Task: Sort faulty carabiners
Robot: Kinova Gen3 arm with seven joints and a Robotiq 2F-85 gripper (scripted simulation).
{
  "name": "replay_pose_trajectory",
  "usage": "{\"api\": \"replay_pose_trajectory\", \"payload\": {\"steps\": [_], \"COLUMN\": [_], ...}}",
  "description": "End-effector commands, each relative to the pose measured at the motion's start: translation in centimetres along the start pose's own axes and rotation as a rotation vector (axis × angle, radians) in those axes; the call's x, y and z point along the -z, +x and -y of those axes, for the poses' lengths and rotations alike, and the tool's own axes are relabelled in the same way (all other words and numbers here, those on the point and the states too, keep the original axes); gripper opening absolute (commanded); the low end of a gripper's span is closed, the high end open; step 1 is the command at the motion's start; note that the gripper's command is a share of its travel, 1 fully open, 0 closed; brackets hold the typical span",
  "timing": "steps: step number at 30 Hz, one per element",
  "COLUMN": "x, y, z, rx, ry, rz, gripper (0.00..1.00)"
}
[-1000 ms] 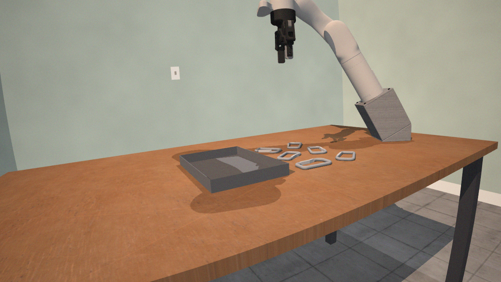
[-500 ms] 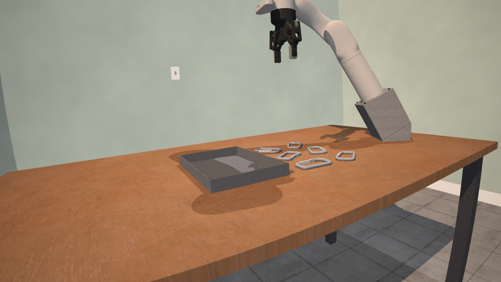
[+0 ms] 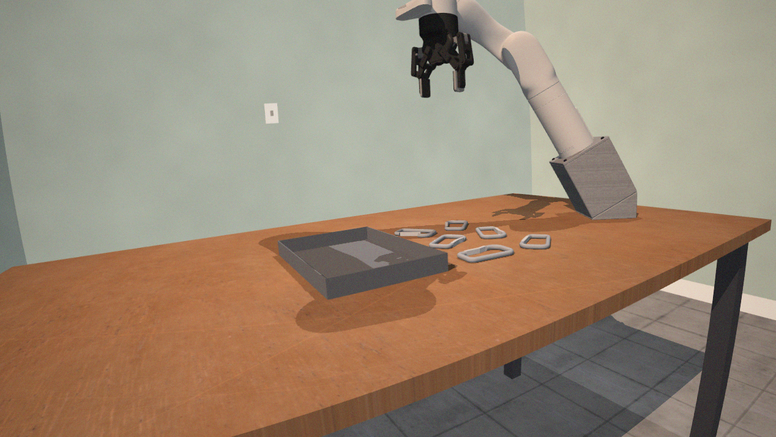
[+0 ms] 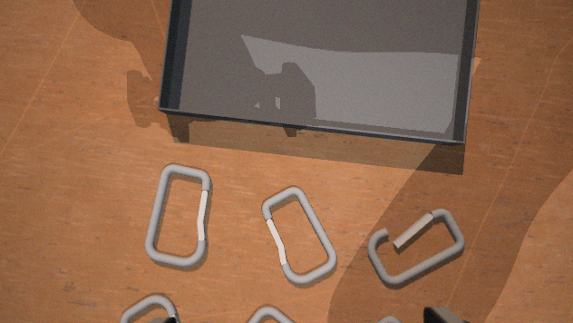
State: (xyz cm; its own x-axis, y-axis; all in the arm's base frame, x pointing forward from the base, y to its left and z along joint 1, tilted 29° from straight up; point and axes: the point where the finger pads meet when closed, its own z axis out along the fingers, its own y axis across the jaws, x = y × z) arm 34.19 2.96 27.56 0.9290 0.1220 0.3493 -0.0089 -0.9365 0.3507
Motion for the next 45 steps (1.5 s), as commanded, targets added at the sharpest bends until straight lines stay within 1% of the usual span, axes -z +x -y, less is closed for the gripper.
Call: {"api": "replay_pose_trajectory", "payload": {"steps": [1, 11, 12, 28, 29, 45], "x": [0.0, 0.0, 0.0, 0.0, -5.9, -5.9], "y": [-0.1, -0.1, -0.1, -0.1, -0.2, -0.2], "z": [0.3, 0.3, 0.3, 0.3, 0.2, 0.2], "rx": [0.208, 0.208, 0.446, 0.446, 0.447, 0.447], "ry": [0.016, 0.016, 0.02, 0.02, 0.018, 0.018], "rz": [0.009, 0.009, 0.006, 0.006, 0.005, 0.005], "gripper": [1.0, 1.0, 1.0, 1.0, 1.0, 1.0]}}
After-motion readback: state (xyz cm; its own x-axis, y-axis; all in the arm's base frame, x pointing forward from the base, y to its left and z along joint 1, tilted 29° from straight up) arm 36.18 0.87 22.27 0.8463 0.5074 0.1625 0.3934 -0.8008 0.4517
